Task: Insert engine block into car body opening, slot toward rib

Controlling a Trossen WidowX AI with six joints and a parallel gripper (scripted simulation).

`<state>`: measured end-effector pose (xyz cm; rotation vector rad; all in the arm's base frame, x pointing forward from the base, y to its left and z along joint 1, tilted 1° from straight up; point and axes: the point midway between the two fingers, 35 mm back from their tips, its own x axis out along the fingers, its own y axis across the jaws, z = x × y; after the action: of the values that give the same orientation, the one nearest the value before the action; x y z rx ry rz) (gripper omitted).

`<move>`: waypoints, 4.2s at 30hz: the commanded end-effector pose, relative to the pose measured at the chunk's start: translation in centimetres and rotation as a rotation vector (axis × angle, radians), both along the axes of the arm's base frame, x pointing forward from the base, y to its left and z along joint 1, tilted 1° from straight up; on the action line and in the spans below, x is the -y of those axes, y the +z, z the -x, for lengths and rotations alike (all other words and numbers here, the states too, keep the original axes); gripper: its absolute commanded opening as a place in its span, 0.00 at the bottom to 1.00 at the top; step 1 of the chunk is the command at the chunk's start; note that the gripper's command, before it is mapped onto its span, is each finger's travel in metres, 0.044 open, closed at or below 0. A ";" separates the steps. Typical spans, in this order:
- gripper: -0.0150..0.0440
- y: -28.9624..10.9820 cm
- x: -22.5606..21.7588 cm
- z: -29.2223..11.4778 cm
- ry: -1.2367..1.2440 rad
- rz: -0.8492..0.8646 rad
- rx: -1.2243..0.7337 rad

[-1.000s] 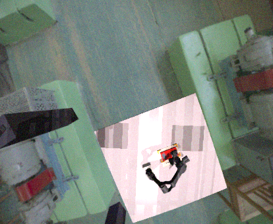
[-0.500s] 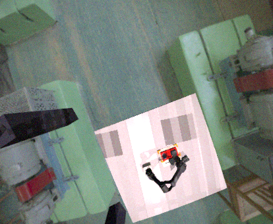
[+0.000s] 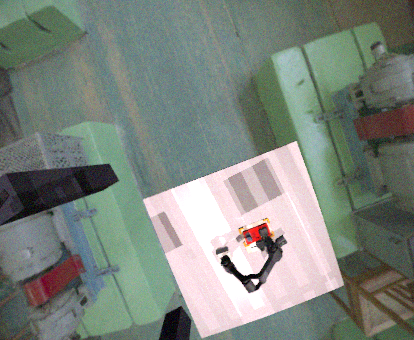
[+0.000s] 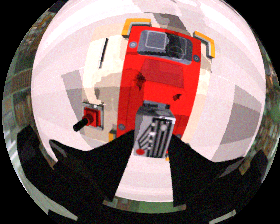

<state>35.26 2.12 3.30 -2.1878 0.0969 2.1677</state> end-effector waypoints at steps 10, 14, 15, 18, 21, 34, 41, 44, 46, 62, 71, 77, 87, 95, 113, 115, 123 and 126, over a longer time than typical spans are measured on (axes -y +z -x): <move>0.52 0.0 -0.1 0.0 -0.215 -0.006 0.000; 0.52 0.0 -0.1 0.0 -0.200 -0.006 0.000; 0.52 0.0 -0.1 0.0 -0.186 -0.005 0.000; 0.52 0.0 -0.1 -0.1 -0.118 -0.005 0.000; 0.52 0.0 -0.2 -0.1 -0.029 -0.004 0.000; 0.52 -0.1 -0.2 -0.1 -0.011 -0.004 0.000; 0.52 -0.1 -0.2 -0.1 -0.178 -0.006 0.000; 0.52 -0.2 -0.2 -0.1 -0.225 -0.006 0.000; 0.52 -0.2 -0.2 -0.1 -0.212 -0.006 0.000; 0.52 -0.4 -0.2 -0.1 0.026 -0.004 0.000; 0.52 -0.6 -0.2 -0.1 -0.149 -0.005 0.000; 0.52 -0.7 -0.2 -0.1 -0.086 -0.005 0.000; 0.52 -0.9 -0.2 -0.1 -0.057 -0.004 0.000; 0.52 -1.1 -0.2 -0.1 -0.083 -0.005 0.000; 0.52 -1.4 -0.2 -0.1 -0.072 -0.005 0.000; 0.52 -1.5 -0.2 -0.1 -0.069 -0.005 0.000; 0.52 -1.6 -0.2 -0.1 -0.067 -0.004 0.000; 0.52 -1.7 -0.2 -0.1 -0.069 -0.005 0.000</move>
<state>35.33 2.27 1.73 -2.1496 0.1731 2.1275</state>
